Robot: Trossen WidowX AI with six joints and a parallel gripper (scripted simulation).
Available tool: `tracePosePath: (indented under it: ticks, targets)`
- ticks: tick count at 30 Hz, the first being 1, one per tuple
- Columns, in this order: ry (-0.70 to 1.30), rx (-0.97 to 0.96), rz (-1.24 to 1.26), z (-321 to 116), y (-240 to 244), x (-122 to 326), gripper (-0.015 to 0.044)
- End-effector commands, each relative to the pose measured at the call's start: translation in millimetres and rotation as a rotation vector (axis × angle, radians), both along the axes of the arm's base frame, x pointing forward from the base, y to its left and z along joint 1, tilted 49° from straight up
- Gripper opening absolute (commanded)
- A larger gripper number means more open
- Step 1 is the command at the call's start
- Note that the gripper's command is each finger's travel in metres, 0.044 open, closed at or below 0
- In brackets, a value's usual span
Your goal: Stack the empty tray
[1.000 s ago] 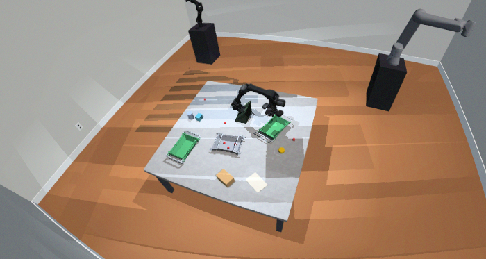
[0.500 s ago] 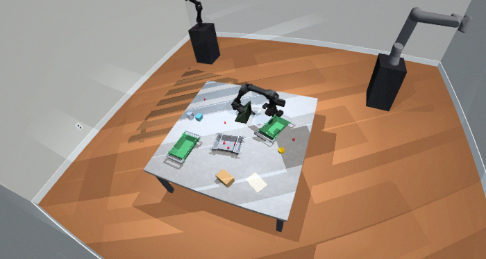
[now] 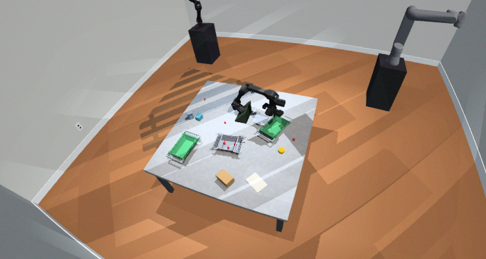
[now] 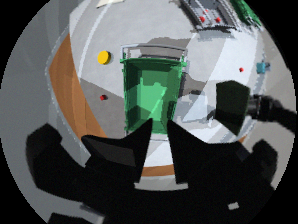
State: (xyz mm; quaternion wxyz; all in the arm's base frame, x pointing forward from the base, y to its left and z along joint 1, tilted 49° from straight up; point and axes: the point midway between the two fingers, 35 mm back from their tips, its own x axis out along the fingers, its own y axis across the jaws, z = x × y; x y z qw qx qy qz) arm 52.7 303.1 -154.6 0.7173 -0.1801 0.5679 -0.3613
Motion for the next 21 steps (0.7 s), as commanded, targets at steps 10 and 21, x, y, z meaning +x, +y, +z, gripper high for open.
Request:
tracePosePath:
  ticks: [10,21]
  targets:
    - [0.001,-0.010,0.000,0.2,-19.3,-3.3,0.0440]
    - [0.001,-0.004,-0.006,-7.4,-90.2,-11.1,0.0440]
